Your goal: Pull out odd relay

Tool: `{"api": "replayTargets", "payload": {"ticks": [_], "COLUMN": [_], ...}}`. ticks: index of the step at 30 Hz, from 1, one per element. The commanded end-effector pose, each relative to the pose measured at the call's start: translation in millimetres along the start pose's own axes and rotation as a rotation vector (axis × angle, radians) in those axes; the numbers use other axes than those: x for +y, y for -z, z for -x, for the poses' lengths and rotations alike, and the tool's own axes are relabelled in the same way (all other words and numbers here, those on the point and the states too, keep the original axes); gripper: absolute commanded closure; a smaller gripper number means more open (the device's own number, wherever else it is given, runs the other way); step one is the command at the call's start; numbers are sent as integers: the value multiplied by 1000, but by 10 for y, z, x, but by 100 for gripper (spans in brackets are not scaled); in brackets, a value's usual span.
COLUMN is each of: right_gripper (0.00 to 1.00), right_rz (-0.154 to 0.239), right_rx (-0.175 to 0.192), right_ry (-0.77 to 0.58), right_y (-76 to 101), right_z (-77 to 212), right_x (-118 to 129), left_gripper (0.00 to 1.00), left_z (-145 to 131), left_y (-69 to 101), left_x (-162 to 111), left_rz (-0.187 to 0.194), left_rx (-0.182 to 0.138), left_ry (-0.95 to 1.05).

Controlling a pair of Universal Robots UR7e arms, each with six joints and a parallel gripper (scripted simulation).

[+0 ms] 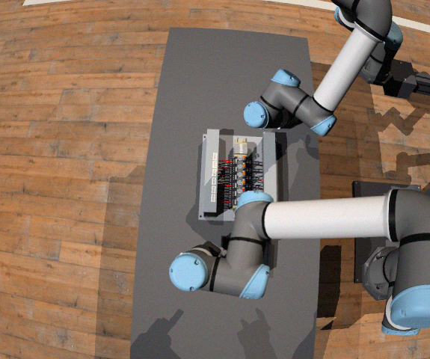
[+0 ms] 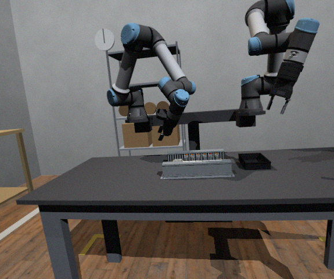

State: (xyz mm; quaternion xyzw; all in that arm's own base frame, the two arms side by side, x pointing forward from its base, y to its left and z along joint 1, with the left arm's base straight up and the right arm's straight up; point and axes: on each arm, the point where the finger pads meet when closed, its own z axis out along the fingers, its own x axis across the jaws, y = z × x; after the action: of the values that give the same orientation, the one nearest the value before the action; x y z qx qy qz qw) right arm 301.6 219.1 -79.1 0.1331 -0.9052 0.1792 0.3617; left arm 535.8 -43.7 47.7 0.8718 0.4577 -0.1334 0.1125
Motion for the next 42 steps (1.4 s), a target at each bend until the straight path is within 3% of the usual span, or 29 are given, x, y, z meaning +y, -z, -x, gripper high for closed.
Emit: {"api": "replayTargets", "payload": {"ticks": [1, 26, 34, 42], "right_gripper": [0, 0, 0, 0], "right_rz": [0, 5, 21, 66], "right_rx": [-1, -2, -4, -11], "right_ry": [0, -7, -31, -103], "right_y": [5, 12, 37, 103], "right_z": [-1, 3, 15, 44], "right_x": [1, -21, -95, -315], "left_gripper": [0, 2, 2, 2], "left_z": [1, 1, 1, 1], "left_y": [8, 8, 8, 8], "left_x": [5, 5, 5, 5], "left_rz": [2, 2, 2, 2], "left_rx": [1, 1, 1, 1], "left_ry": [-1, -1, -1, -1]}}
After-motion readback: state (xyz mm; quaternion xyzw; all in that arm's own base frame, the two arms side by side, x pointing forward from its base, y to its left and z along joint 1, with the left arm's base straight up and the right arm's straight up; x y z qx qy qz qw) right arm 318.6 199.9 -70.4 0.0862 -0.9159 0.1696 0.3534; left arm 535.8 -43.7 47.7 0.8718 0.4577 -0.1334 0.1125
